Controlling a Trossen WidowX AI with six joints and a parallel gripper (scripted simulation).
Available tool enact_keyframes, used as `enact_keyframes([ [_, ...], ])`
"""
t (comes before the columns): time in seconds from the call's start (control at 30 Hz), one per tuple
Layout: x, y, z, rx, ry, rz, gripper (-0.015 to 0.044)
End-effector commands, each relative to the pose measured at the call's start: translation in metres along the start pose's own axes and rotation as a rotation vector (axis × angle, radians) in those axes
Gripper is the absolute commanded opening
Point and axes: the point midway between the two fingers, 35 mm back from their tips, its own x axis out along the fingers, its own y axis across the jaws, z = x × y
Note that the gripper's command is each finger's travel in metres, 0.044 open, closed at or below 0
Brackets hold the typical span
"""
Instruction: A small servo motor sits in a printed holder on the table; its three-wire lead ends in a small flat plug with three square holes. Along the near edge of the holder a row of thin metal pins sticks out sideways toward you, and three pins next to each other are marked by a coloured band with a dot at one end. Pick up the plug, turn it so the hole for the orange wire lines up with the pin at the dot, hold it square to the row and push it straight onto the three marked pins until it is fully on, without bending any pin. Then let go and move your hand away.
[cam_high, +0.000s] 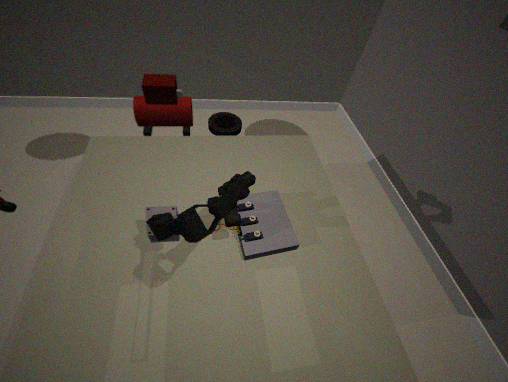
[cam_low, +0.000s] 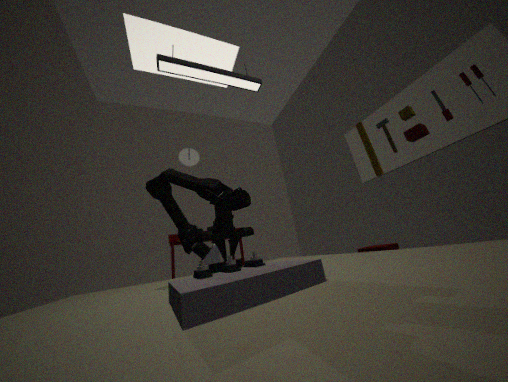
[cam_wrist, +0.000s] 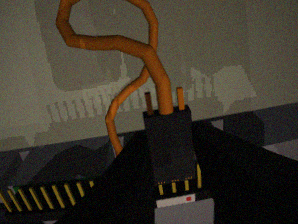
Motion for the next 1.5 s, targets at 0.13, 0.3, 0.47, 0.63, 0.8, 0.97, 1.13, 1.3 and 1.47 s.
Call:
enact_keyframes([
  [0.13, -0.001, 0.0, -0.008, 0.0, 0.004, 0.001, 0.0],
  [0.3, -0.001, -0.001, -0.011, 0.0, 0.004, 0.001, 0.0],
  [0.47, -0.001, 0.0, -0.014, 0.0, 0.005, 0.001, 0.0],
  [0.63, 0.003, 0.001, -0.008, 0.0, 0.004, 0.002, 0.0131],
  [0.8, -0.005, 0.0, -0.009, -0.001, 0.005, 0.001, 0.0263],
  [0.97, -0.052, 0.0, -0.009, -0.001, 0.004, -0.001, 0.0394],
  [1.13, -0.057, 0.0, -0.008, -0.001, 0.004, -0.001, 0.044],
  [1.3, -0.057, 0.0, -0.008, -0.001, 0.004, -0.001, 0.044],
  [1.47, -0.057, 0.0, -0.008, -0.001, 0.004, -0.001, 0.044],
])
